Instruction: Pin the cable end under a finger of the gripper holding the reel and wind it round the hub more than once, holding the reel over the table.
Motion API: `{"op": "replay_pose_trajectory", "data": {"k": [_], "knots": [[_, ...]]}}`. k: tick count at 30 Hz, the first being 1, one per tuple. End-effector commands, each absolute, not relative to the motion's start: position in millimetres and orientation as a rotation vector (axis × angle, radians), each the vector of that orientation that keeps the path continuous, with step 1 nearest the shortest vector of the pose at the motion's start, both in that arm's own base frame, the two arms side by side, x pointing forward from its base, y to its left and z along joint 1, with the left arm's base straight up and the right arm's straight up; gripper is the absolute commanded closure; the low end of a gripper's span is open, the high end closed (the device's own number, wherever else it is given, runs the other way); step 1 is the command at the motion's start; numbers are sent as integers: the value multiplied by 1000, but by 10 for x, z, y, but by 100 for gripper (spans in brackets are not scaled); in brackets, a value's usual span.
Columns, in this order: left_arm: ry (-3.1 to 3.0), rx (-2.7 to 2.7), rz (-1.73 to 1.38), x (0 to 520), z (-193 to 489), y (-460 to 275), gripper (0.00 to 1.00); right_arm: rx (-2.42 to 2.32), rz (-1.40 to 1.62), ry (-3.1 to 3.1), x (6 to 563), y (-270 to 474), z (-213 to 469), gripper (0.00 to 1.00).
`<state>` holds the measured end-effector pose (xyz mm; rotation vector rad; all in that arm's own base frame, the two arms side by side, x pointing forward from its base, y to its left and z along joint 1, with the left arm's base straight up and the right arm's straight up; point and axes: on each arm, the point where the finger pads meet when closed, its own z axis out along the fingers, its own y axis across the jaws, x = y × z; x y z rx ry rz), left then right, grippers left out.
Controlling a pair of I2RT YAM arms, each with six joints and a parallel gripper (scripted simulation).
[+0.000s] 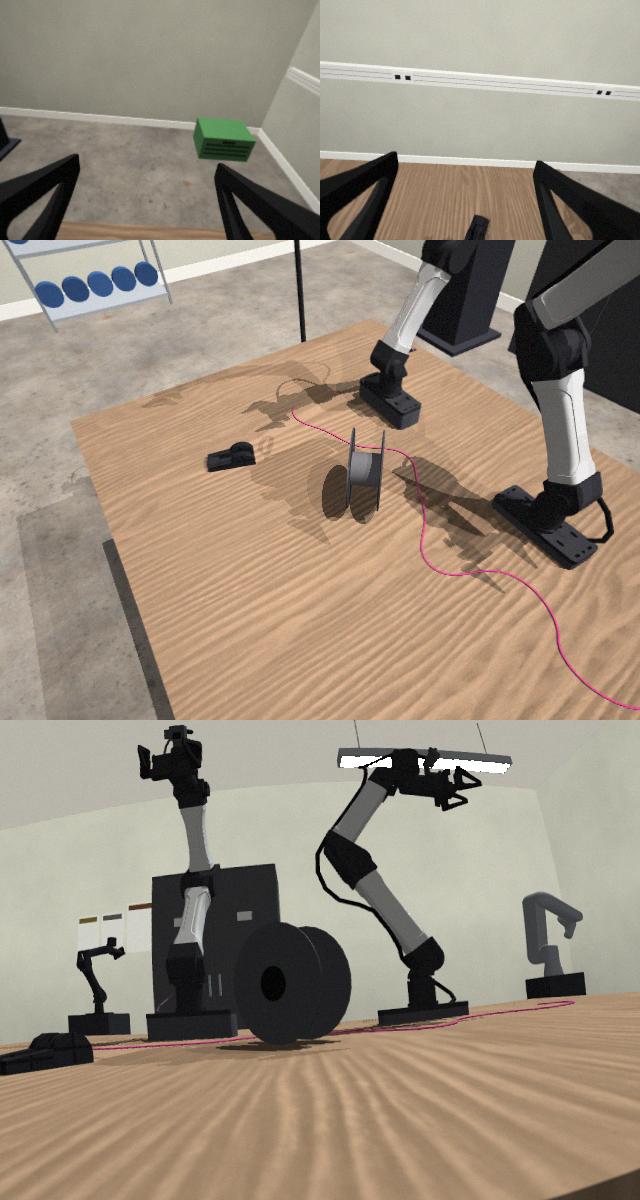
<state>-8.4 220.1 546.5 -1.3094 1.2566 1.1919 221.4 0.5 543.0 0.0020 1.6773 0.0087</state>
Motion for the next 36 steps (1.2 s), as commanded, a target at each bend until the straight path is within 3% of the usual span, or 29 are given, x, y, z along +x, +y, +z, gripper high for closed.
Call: {"op": "replay_pose_trajectory", "data": {"k": [1, 21, 36], "knots": [[1203, -1240, 1234, -94, 5580, 2484, 0, -5, -6, 1580, 2486, 5, 5580, 0], [1205, -1238, 1232, -130, 4606, 3525, 0, -4, -7, 1580, 3523, 5, 4610, 0], [1211, -1245, 1227, -141, 4003, 3802, 0, -5, -7, 1589, 3803, 7, 4005, 0]]}}
